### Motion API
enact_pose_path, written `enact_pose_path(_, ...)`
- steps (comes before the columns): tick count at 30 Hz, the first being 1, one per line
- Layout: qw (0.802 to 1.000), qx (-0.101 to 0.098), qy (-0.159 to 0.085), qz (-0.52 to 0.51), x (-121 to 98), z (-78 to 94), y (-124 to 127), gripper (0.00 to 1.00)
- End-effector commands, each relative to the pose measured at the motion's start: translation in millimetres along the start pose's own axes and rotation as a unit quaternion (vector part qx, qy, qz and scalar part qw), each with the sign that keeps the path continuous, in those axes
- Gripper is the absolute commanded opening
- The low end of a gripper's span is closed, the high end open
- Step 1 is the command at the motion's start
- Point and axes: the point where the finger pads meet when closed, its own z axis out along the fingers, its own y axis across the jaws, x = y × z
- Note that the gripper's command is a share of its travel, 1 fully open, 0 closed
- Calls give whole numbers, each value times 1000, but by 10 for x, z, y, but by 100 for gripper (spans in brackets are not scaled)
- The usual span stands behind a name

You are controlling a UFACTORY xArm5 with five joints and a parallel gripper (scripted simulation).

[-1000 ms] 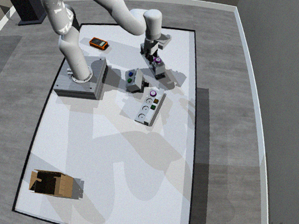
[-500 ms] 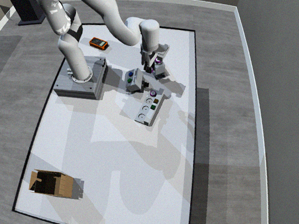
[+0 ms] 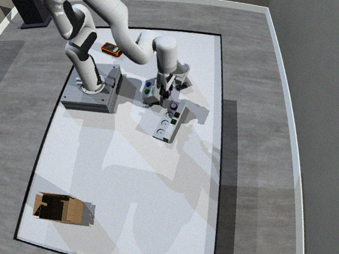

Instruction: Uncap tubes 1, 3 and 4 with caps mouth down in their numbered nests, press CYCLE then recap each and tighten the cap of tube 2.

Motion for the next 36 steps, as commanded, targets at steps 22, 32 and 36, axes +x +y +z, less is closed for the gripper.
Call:
enact_pose_path(22,1000,3,1,-1,222,-5,767,0)
enact_pose_path(32,1000,3,1,-1,222,445,764,0)
enact_pose_path(36,1000,3,1,-1,221,646,763,0)
